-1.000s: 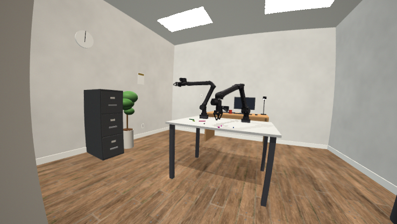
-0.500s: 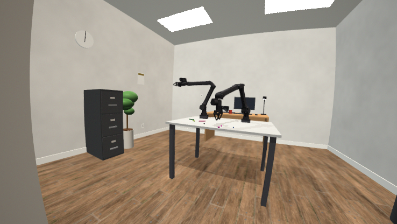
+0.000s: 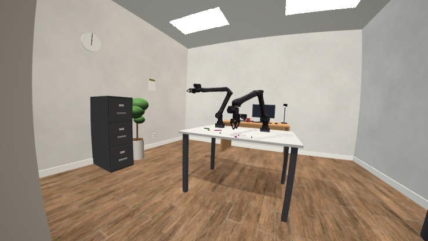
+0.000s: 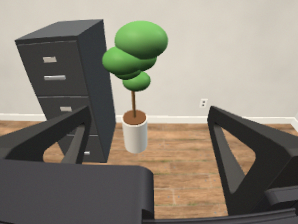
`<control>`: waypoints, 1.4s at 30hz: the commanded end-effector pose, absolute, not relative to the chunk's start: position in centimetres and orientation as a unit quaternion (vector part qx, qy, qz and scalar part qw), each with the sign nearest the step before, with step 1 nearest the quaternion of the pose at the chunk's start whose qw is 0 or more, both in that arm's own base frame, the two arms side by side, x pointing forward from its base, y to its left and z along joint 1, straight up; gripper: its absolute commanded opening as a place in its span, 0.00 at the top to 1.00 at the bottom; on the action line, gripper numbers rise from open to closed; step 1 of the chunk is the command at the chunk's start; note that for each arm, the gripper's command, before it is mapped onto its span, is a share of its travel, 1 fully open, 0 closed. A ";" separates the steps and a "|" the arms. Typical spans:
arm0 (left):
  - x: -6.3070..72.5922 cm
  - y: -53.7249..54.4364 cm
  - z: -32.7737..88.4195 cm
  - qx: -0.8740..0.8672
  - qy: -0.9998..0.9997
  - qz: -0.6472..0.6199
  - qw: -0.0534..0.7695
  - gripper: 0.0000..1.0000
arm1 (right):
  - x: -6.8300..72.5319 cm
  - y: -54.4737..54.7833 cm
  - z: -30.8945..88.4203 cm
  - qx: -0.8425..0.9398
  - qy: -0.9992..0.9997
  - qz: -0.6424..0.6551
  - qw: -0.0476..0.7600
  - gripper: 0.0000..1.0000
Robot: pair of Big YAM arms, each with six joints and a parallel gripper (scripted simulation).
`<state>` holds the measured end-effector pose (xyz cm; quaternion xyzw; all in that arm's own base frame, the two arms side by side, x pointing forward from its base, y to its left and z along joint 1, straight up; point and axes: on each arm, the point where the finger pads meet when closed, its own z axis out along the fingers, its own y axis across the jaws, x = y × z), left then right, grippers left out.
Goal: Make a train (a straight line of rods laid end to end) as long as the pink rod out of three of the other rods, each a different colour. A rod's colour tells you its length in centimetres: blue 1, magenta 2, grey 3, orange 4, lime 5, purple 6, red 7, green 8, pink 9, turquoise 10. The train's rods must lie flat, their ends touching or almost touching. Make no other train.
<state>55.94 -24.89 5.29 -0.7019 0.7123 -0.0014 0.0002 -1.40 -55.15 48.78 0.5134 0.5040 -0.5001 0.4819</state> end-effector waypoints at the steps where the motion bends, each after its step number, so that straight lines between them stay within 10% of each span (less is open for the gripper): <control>1: 56.5 -25.1 5.7 -0.707 0.707 -0.007 0.003 0.00 | -1.7 -54.5 50.1 0.508 0.492 -0.508 0.492 0.00; 42: 57.0 -23.3 7.1 -0.471 0.882 -0.018 0.014 0.00 | -1.7 -54.5 50.1 0.508 0.492 -0.508 0.492 0.00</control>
